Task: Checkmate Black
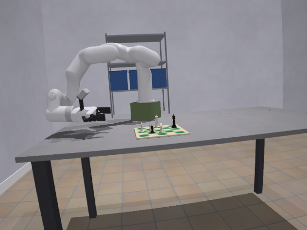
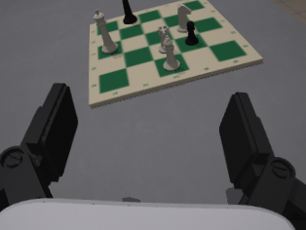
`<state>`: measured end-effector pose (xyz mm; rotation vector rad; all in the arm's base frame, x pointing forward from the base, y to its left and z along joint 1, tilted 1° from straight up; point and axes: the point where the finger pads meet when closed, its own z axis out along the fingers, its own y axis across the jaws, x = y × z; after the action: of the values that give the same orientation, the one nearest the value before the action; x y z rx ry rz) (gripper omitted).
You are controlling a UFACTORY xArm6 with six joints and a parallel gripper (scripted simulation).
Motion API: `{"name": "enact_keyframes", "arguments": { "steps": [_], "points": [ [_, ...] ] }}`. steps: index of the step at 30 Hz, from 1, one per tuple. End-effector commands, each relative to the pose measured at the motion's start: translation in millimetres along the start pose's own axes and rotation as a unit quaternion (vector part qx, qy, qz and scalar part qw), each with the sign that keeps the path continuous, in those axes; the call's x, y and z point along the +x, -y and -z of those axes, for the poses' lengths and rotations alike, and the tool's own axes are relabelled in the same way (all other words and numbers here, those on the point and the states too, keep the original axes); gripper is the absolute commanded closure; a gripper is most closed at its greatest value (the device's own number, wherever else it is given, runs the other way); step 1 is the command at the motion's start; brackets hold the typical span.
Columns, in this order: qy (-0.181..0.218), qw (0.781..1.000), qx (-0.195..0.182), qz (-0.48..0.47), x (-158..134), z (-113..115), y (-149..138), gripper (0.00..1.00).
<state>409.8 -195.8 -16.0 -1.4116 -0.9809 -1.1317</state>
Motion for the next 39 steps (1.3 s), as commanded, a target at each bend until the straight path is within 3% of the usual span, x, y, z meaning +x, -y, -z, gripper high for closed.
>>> {"name": "enact_keyframes", "arguments": {
  "steps": [1, 19, 26, 34, 39],
  "points": [
    [0.001, 1.0, 0.0, 0.002, 1.5, 0.9, -0.6, 0.0],
    [0.001, 1.0, 0.0, 0.002, 4.3, 1.0, 0.1, 0.0],
    [0.001, 1.0, 0.0, 0.002, 23.6, 2.2, 4.4, 0.0],
    [0.001, 1.0, 0.0, 0.002, 74.1, 5.2, 15.7, 0.0],
    [0.001, 1.0, 0.0, 0.002, 88.1, 6.1, 18.8, 0.0]
  ]
}}
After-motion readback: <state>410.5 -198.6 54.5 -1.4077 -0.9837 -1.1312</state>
